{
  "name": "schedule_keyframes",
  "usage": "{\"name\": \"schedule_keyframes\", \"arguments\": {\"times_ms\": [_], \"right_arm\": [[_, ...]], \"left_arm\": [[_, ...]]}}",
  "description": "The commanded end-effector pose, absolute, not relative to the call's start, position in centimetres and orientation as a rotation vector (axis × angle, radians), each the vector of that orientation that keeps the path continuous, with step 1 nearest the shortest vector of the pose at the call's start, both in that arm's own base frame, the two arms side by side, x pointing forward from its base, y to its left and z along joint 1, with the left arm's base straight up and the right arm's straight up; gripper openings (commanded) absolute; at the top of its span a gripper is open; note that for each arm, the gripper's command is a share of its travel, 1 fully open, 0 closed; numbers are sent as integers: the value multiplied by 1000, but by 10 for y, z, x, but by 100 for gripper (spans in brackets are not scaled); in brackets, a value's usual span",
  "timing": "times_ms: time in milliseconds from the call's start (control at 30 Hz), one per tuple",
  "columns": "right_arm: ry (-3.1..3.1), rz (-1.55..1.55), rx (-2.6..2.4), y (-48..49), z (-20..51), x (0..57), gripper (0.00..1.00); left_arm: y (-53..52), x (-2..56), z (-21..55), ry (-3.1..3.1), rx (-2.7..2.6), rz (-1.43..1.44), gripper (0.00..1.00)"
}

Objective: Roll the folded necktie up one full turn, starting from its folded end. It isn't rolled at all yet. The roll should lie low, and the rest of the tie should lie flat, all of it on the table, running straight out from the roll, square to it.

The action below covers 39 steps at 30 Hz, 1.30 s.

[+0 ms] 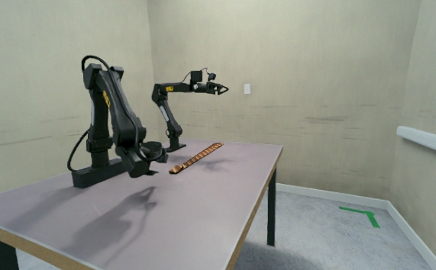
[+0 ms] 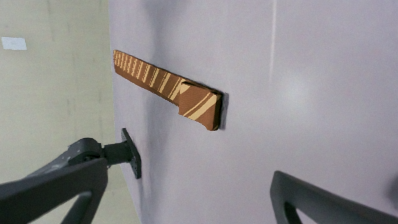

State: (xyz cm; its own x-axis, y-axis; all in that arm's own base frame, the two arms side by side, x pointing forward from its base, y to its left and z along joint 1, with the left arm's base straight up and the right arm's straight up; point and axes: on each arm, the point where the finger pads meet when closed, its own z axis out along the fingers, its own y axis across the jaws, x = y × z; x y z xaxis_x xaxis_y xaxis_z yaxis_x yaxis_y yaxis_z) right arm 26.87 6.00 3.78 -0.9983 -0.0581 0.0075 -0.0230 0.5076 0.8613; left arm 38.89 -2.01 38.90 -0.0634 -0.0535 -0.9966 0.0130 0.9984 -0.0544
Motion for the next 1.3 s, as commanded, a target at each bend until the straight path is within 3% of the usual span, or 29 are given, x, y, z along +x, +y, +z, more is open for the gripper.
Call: {"name": "schedule_keyframes", "arguments": {"times_ms": [0,567,1267], "right_arm": [[-2734,-1544,104,60,47,276,87],[-2733,-1547,105,73,45,275,80],[-2728,-1549,108,94,40,275,69]], "left_arm": [[-20,390,419,1554,-33,-69,100],[-49,378,384,1633,61,-102,80],[-141,340,278,1866,372,-210,56]]}}
